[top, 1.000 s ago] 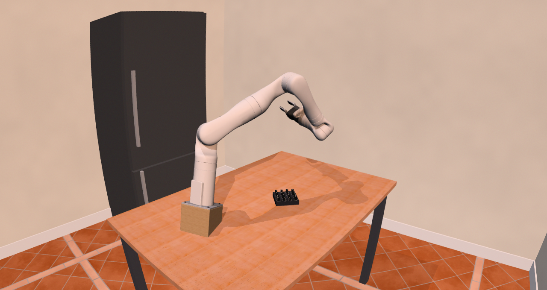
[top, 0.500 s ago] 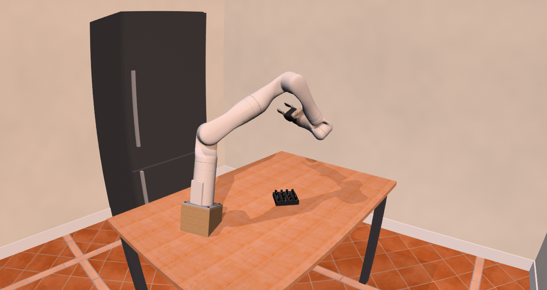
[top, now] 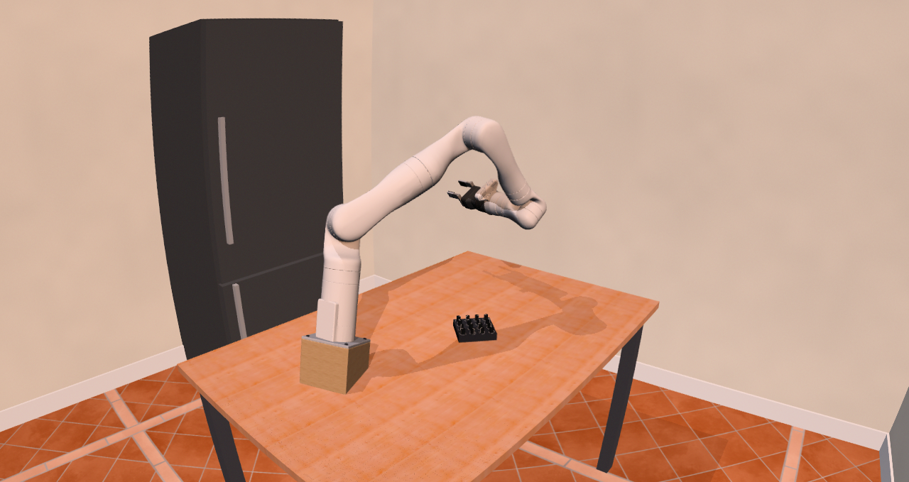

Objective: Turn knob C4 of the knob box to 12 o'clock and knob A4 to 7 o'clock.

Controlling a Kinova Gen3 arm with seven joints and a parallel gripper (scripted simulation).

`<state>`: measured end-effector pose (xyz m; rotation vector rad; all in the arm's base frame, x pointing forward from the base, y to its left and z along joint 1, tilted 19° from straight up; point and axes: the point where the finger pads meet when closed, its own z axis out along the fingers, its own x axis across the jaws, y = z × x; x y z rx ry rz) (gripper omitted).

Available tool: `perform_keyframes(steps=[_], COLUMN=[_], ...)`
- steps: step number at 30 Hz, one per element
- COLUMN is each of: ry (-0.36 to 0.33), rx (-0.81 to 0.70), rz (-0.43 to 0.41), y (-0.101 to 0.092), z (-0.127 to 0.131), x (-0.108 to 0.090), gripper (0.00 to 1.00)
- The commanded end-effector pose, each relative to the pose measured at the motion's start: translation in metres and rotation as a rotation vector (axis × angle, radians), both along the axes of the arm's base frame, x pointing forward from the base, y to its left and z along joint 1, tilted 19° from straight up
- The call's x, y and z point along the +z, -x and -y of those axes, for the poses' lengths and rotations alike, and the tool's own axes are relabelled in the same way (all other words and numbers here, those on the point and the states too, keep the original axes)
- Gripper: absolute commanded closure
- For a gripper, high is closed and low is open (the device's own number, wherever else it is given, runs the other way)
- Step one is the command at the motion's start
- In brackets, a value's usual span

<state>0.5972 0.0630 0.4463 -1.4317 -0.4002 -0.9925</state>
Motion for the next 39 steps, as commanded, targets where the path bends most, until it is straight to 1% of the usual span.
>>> perform_keyframes(steps=[1,9,11,18,26,28,34,39], ry=[0.034,0.188,0.188,0.361,0.598,0.598,0.802,0.984], rx=[0.025,0.100,0.100,0.181,0.288,0.288,0.375,0.450], rz=[-0.001,-0.027,-0.027,-0.043,-0.044,-0.044,-0.026,0.006], y=[0.006,0.027,0.027,0.053,0.091,0.091,0.122,0.145], z=[-0.015,-0.050,-0.050,-0.076,-0.092,-0.092,-0.089,-0.074], x=[-0.004,-0.044,-0.044,-0.088,-0.146,-0.146,-0.189,-0.222], gripper=[0.00,0.00,0.00,0.00,0.00,0.00,0.00,0.00])
